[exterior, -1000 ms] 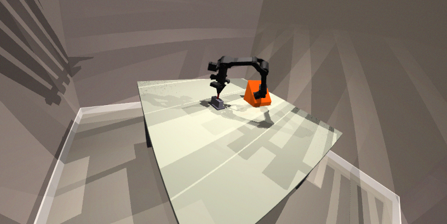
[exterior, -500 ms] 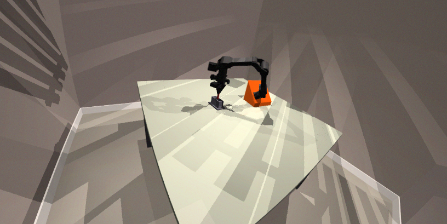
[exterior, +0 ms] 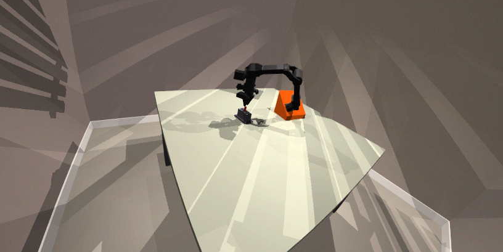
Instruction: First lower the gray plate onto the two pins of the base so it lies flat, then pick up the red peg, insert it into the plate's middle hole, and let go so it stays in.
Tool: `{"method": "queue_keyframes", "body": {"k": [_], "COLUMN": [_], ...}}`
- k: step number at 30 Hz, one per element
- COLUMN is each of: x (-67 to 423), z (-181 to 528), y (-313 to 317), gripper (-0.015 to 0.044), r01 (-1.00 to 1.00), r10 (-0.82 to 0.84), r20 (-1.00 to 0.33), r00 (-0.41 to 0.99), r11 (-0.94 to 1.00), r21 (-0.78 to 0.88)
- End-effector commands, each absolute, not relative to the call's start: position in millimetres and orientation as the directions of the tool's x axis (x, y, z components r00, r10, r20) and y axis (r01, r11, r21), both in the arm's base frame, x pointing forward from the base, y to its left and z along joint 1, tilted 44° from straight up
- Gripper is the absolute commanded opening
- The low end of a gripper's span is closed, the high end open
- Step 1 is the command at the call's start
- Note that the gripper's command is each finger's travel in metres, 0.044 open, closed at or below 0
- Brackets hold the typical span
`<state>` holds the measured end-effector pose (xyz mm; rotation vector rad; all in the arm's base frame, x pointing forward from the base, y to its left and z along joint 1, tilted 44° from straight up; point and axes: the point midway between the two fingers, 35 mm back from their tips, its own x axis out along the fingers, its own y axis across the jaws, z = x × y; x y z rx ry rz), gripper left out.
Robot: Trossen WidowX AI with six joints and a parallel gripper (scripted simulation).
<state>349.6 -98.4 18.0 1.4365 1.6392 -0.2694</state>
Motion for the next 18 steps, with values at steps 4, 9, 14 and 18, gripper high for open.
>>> {"method": "queue_keyframes", "body": {"k": [4,9,14,18], "x": [349.6,349.4,348.4,347.8], "z": [18.2,20.4,23.0,25.1], "y": [-98.6,-101.1,-104.3,-106.9], "gripper": [0.015,0.015,0.015,0.015], "r01": [0.874,0.876,0.877,0.877], "r10": [0.675,0.678,0.679,0.679], "r20": [-0.732,-0.729,-0.728,-0.729], "r00": [0.092,0.091,0.091,0.09], "r11": [0.298,0.293,0.292,0.292], "r21": [0.384,0.382,0.381,0.381]}}
